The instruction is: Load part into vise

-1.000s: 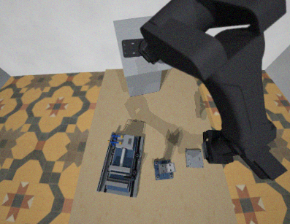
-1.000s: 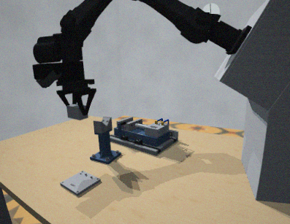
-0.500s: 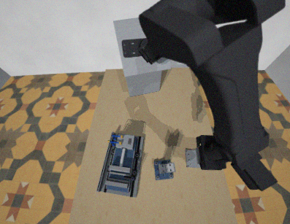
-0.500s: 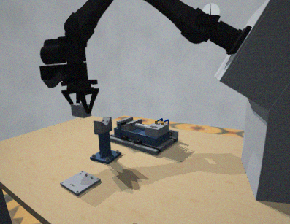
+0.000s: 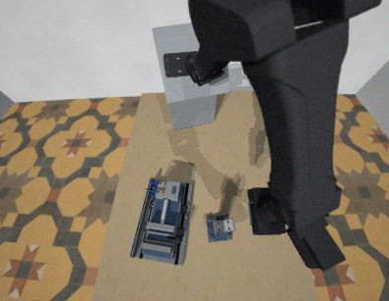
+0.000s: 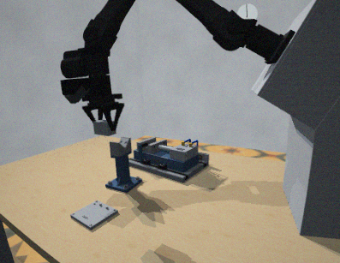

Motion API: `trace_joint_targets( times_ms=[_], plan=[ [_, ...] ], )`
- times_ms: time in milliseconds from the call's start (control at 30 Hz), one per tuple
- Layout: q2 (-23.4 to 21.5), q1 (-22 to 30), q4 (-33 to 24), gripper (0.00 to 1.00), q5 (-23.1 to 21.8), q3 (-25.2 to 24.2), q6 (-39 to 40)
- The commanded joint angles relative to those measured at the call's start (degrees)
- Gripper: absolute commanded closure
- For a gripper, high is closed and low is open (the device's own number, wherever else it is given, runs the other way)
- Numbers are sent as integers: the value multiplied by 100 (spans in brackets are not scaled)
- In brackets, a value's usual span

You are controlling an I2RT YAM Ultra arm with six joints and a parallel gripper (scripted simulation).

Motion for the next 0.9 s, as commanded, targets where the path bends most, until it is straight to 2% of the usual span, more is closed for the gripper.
trace_joint_targets(
  times_ms=[0,300,867],
  plan=[
    [-242,-259,-11,100,-364,-127,-333],
    [-397,-948,-5,100,-943,-188,-862],
    [-576,-1783,2,100,-1661,-260,-1506]
  ],
)
